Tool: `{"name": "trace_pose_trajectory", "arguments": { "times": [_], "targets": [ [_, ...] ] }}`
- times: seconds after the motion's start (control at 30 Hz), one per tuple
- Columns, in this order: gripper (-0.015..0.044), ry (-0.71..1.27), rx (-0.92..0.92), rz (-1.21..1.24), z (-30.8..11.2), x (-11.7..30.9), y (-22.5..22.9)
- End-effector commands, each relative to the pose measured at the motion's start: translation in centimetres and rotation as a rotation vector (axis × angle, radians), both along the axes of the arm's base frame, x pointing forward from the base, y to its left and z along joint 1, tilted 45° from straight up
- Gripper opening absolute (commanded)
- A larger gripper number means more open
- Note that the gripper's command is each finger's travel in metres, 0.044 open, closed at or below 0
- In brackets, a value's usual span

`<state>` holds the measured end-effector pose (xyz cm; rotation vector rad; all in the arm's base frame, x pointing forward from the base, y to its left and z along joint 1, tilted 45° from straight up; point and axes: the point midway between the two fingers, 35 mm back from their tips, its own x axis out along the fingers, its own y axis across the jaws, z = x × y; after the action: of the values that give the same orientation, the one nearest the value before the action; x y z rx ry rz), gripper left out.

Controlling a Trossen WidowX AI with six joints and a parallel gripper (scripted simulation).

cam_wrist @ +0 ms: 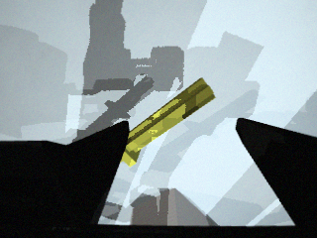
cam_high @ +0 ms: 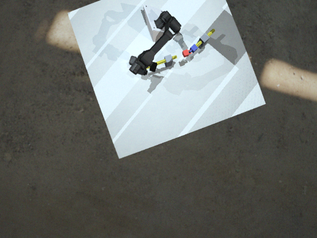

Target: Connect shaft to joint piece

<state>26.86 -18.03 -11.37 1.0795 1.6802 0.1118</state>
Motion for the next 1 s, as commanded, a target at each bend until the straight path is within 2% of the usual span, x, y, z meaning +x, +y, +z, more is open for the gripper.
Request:
{"name": "trace_pose_trajectory", "arguments": {
  "times": [0.0,0.73,0.97],
  "targets": [
    [0.0440,0.123,-0.001,-0.105,-0.6,0.0,0.6],
    [0.0440,0.671,-0.031,-0.611,-3.0,0.1,3.0],
    [0.0440,0.687,-0.032,-0.627,-3.0,0.1,3.1]
  ]
}}
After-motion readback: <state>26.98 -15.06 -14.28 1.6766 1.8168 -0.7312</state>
